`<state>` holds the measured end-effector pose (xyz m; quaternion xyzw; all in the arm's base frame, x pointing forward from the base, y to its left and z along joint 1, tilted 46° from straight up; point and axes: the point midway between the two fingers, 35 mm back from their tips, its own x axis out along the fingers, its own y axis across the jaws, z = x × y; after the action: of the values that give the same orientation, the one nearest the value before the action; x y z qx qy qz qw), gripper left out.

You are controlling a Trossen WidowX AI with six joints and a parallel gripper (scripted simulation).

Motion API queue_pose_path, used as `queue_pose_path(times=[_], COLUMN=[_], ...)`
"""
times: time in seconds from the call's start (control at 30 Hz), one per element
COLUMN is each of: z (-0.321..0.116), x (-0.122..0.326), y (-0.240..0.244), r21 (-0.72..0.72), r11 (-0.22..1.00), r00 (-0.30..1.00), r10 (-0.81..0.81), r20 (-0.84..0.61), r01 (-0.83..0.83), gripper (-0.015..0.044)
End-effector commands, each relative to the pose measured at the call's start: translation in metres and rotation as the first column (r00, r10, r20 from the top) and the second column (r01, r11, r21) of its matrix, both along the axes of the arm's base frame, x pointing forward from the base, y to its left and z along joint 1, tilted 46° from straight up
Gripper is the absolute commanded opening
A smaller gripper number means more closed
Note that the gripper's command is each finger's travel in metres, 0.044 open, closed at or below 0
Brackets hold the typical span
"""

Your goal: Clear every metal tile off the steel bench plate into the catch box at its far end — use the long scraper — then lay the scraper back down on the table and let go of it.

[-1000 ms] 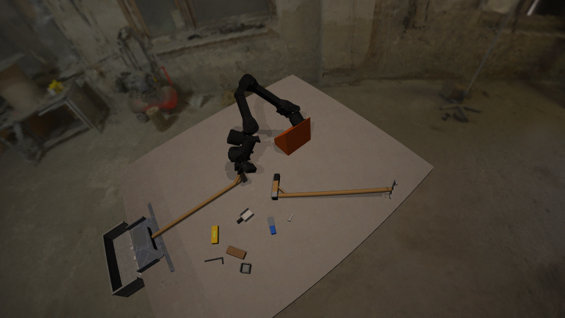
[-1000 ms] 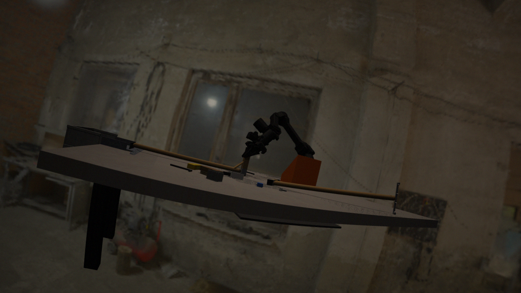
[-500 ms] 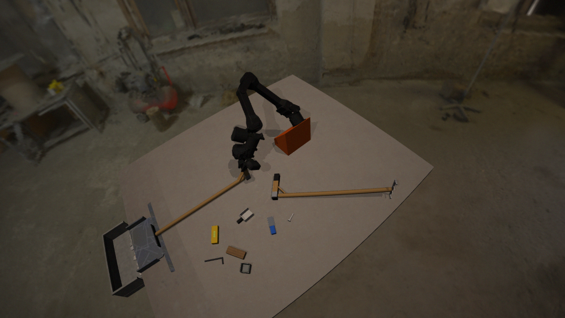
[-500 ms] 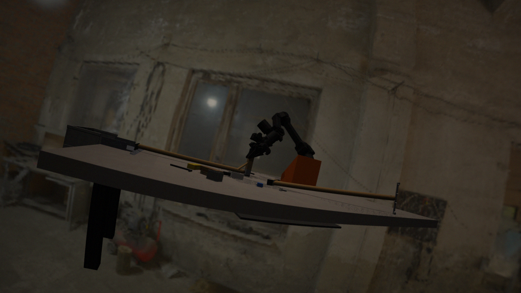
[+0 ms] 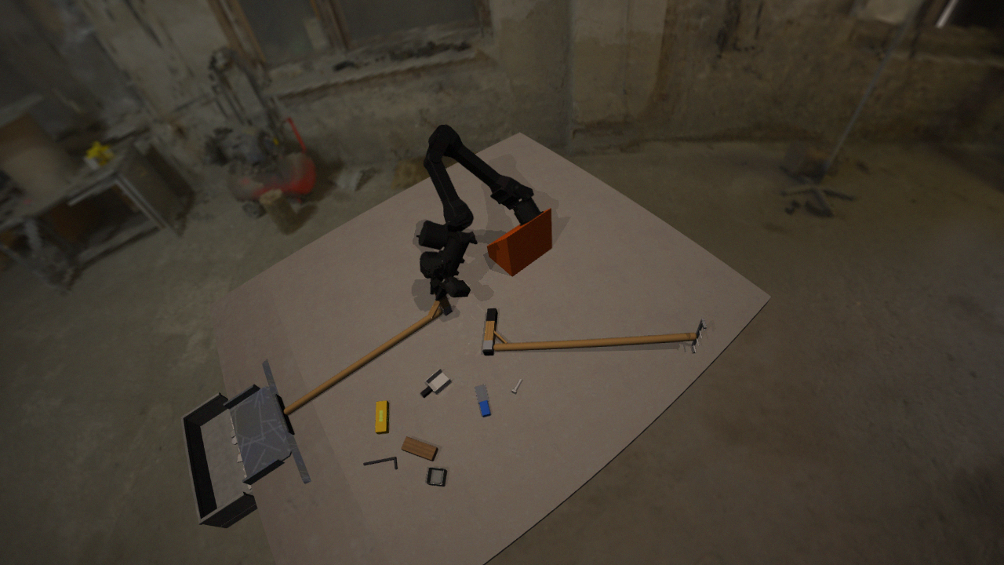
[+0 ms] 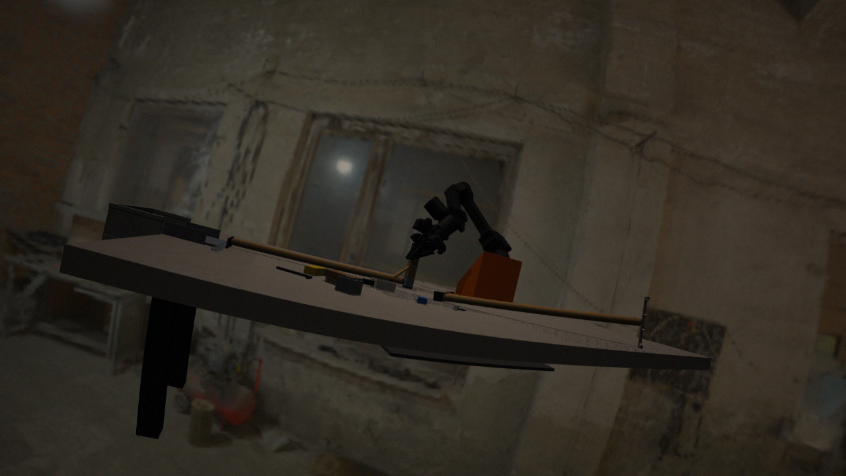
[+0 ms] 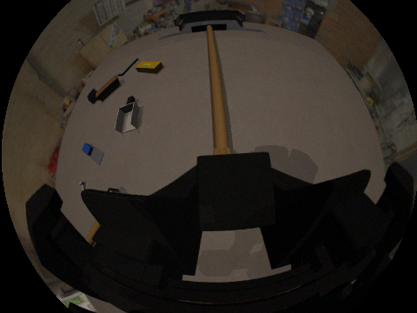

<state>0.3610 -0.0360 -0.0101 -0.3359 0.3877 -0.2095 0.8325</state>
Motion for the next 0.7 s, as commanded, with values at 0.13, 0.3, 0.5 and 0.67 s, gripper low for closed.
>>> queue_pose_path(times=[0.13,0.3,0.5,0.67], z=[0.004,0.004,0.003,0.002], x=[-0.012,-0.02,-0.03,-0.03], y=[0.001,0.0,-0.001,-0.001], r21=[0.003,0.003,0.003,0.002], r11=[1.0,1.0,1.0,1.0], r00=[1.0,1.0,1.0,1.0], r10=[0.001,0.002,0.002,0.003], r20=[0.017,0.017,0.017,0.013], r01=[-0.001,-0.002,-0.002,-0.003], gripper=[0.0,0.0,0.0,0.0])
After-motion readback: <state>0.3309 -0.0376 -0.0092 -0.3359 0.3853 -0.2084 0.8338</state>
